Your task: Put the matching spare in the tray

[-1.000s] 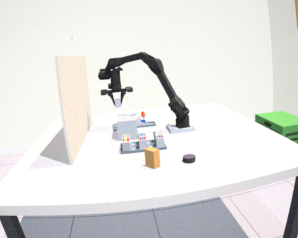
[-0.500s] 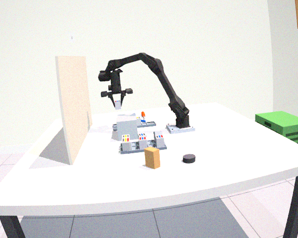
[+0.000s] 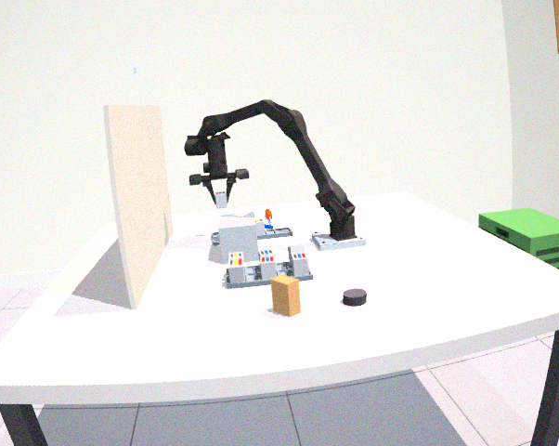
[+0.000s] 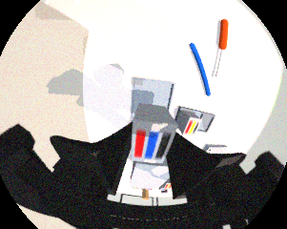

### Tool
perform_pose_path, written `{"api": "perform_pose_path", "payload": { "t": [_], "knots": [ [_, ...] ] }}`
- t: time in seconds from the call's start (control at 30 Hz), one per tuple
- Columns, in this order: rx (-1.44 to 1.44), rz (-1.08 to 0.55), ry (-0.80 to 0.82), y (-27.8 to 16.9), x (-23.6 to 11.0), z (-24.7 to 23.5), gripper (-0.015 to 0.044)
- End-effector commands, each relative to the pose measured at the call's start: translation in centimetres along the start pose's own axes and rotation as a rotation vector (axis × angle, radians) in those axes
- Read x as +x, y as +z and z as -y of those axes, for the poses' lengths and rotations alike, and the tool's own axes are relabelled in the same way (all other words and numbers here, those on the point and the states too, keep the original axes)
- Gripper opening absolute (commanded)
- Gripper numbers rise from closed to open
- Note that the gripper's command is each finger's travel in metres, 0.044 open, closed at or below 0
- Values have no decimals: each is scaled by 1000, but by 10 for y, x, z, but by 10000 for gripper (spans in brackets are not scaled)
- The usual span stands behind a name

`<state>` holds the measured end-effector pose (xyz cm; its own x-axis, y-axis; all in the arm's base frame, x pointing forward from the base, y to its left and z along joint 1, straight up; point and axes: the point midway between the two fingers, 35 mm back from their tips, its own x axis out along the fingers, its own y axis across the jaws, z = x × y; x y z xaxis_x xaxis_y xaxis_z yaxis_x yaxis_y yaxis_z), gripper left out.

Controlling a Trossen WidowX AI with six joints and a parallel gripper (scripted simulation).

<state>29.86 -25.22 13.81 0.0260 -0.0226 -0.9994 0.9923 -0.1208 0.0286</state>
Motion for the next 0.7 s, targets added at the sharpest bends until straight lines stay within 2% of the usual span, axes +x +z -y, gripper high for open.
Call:
{"api": "perform_pose_path", "payload": {
  "t": [0.0,0.67],
  "knots": [
    [4,-2,1,0,3,0,0],
    [4,-2,1,0,17,-1,0]
  ]
}}
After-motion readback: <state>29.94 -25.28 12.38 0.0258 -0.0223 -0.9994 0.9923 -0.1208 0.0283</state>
